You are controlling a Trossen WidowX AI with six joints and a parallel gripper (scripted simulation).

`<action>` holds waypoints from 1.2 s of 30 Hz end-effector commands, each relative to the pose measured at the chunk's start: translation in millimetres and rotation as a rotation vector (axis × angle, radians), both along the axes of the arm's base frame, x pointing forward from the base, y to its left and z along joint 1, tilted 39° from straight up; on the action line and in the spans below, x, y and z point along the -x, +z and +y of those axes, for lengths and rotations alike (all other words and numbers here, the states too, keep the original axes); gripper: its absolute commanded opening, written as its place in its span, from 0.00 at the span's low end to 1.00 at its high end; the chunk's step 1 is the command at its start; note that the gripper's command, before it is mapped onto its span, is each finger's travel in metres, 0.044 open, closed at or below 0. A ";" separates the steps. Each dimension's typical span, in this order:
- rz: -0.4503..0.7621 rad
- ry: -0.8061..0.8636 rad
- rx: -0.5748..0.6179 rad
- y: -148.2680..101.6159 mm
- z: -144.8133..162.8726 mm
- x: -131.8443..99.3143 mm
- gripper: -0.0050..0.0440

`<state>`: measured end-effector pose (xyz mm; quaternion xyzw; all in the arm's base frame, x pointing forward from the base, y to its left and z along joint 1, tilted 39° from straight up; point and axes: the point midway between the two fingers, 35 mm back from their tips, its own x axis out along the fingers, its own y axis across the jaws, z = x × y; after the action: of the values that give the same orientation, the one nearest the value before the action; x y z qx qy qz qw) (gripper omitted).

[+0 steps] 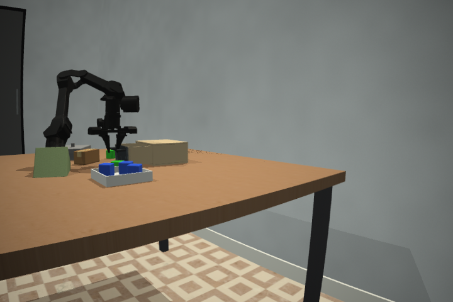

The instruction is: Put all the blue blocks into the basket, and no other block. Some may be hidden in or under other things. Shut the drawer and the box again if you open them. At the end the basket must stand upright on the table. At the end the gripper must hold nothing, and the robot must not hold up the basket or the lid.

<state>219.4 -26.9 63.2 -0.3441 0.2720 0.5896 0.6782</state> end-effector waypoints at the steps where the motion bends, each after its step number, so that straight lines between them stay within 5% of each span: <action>1: -0.006 0.000 0.009 8.6 -7.8 0.3 0.40; 34: -0.006 0.000 0.009 64.2 -51.0 11.8 0.40; 35: 0.035 -0.051 -0.001 66.7 -50.5 2.1 0.68; 36: 0.075 -0.103 -0.012 69.0 -50.4 -7.6 0.68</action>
<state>210.1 -76.7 126.8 -0.3332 0.2857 0.5802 0.6860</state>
